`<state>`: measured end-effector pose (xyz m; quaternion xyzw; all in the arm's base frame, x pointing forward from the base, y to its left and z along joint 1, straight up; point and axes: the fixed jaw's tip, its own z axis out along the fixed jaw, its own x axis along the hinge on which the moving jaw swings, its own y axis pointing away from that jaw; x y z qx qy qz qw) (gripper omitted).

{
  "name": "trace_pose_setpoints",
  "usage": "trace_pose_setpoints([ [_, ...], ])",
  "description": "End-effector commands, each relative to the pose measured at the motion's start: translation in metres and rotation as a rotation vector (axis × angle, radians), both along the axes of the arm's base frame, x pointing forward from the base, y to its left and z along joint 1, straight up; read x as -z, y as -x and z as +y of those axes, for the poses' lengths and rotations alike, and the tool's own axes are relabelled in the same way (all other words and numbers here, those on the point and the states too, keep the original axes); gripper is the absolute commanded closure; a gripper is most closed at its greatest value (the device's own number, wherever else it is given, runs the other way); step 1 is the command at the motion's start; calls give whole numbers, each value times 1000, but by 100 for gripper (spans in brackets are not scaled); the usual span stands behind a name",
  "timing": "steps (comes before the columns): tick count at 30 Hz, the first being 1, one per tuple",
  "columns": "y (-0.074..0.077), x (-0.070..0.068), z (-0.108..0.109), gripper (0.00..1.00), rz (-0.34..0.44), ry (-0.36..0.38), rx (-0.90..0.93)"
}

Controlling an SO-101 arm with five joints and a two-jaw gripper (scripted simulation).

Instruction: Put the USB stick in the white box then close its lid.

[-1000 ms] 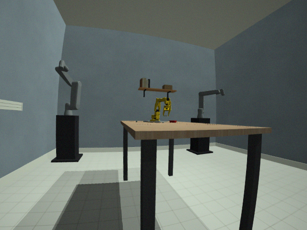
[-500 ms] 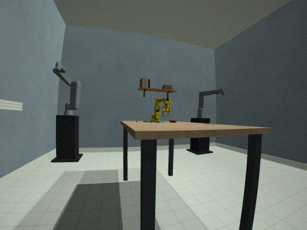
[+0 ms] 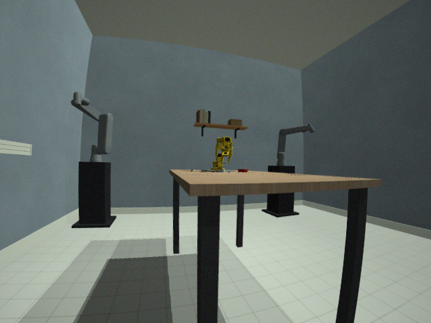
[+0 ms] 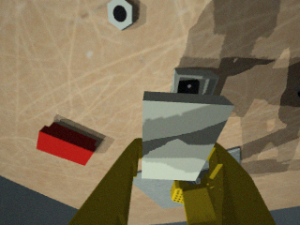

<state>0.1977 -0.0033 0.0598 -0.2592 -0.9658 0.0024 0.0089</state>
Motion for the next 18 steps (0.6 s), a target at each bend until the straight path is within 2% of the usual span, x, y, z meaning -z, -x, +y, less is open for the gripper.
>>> trace_pose_setpoints([
  [1,5,-2,-11,78,-26,1,-5],
  [18,9,-2,-16,78,-26,1,-5],
])
